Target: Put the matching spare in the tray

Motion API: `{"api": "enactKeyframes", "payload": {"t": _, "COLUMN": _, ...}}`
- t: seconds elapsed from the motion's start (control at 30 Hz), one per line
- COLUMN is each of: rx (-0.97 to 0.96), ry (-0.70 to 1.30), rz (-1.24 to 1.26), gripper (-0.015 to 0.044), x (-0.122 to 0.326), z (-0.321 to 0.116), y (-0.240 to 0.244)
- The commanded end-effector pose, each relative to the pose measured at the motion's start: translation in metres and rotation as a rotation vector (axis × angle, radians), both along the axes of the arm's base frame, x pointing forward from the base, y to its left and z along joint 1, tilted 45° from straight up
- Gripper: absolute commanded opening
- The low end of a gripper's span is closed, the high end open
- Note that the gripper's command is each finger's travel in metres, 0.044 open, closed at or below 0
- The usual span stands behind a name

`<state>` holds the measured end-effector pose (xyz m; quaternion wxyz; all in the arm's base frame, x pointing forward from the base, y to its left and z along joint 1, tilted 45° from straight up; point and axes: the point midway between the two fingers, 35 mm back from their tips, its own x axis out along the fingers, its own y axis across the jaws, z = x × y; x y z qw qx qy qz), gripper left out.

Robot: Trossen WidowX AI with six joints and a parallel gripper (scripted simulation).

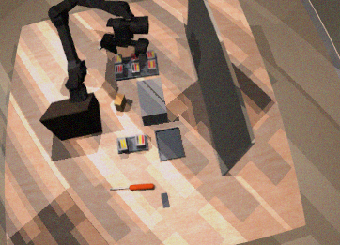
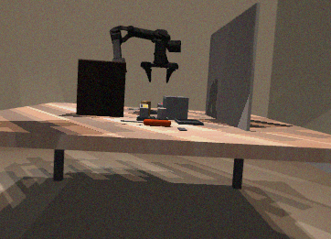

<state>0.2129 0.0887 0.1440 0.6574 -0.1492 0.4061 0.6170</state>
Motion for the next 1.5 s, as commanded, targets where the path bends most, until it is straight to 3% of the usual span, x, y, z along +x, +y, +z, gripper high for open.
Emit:
{"api": "enactKeyframes", "payload": {"t": 0.0, "rx": 0.033, "ry": -0.171, "rz": 0.175, "gripper": 0.0440, "x": -0.046, "z": -0.004, "y": 0.015}}
{"api": "enactKeyframes", "payload": {"t": 0.33, "rx": 0.045, "ry": -0.234, "rz": 0.241, "gripper": 0.0440, "x": -0.062, "z": -0.008, "y": 0.020}}
{"api": "enactKeyframes", "payload": {"t": 0.53, "rx": 0.043, "ry": -0.236, "rz": 0.241, "gripper": 0.0300, "x": -0.056, "z": -0.029, "y": 0.041}}
{"api": "enactKeyframes", "payload": {"t": 1.47, "rx": 0.036, "ry": -0.236, "rz": 0.244, "gripper": 0.0300, "x": -0.057, "z": -0.060, "y": 0.068}}
